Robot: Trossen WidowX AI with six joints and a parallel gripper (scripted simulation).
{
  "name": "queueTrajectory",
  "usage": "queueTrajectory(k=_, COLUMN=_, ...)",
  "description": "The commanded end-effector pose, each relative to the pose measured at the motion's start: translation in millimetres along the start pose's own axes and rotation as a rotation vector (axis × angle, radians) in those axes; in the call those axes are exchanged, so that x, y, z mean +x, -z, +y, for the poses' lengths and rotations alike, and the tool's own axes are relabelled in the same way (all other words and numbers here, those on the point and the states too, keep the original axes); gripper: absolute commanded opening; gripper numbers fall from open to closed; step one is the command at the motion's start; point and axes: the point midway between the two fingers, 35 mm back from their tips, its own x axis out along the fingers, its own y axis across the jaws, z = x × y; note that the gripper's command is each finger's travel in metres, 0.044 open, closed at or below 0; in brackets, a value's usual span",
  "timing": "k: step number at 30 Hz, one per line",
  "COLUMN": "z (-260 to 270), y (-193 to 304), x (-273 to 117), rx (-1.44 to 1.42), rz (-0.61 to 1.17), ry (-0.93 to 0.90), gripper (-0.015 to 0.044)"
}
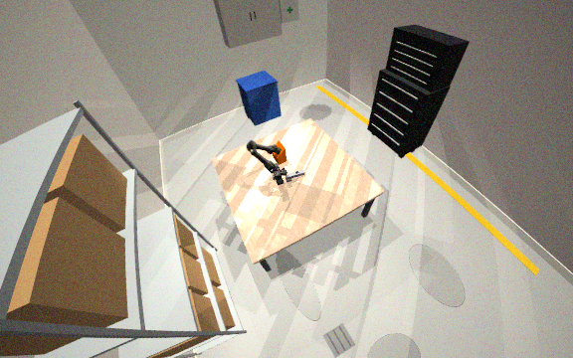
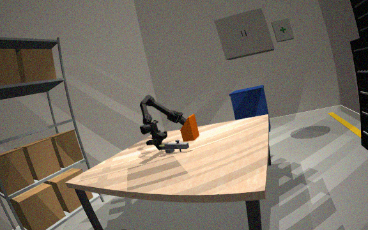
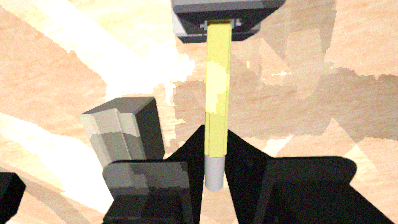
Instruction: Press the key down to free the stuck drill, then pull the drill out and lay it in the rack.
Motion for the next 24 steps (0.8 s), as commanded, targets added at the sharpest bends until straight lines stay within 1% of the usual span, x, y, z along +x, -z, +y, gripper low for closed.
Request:
queueTrajectory(k=1, z=-3.7, y=8.0, x=-3.1, rx=0.002, rz=0.0, ry=0.01, gripper=0.0)
queueTrajectory(k=24, z=-6.6, y=40.1, x=-6.6, rx=0.003, rz=0.002, ry=0.01, gripper=0.0)
